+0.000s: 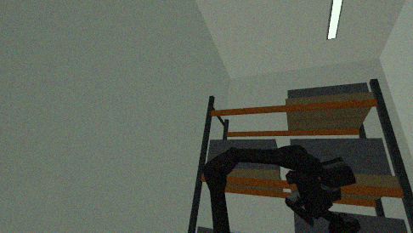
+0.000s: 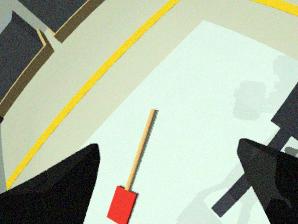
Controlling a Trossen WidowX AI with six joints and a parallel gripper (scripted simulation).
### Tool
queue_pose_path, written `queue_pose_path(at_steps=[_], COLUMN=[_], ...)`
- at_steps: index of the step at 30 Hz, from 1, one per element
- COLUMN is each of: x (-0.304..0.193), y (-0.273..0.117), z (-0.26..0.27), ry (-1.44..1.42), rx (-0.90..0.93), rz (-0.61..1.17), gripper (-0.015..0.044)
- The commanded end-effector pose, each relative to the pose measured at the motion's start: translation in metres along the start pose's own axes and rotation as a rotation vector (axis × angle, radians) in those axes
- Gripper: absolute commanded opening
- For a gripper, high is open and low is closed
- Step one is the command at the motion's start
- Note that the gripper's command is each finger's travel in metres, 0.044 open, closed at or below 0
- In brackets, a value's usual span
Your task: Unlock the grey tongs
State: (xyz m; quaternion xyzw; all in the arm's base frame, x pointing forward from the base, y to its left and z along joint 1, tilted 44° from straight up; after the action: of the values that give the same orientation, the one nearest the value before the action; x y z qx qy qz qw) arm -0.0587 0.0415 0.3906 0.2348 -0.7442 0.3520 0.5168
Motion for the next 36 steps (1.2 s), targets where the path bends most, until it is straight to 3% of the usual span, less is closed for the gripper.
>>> queue_pose_path(at_steps=[1, 6, 14, 20, 28, 36], x=[0.0, -0.001, -0.018, -0.052, -0.12, -0.198], y=[0.0, 0.008, 0.022, 0.01, -0.041, -0.119], z=[-0.001, -0.018, -0.091, -0.155, -0.219, -0.241], ry=[0.004, 0.091, 0.411, 0.71, 1.13, 1.507], rx=[-0.002, -0.052, -0.255, -0.448, -0.735, -1.024], rz=[0.001, 0.024, 0.076, 0.076, 0.003, -0.163], gripper=[0.0374, 0.026, 0.026, 0.026, 0.026, 0.026])
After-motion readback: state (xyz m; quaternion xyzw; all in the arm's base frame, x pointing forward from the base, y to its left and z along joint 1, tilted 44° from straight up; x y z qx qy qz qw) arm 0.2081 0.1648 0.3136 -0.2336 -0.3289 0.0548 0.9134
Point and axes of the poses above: the point midway between the two fingers, 35 mm back from their tips, its own y axis out along the fingers, its own z axis across the jaws, x = y × z, the point moved 7 cm from there along -y, back along the fingers
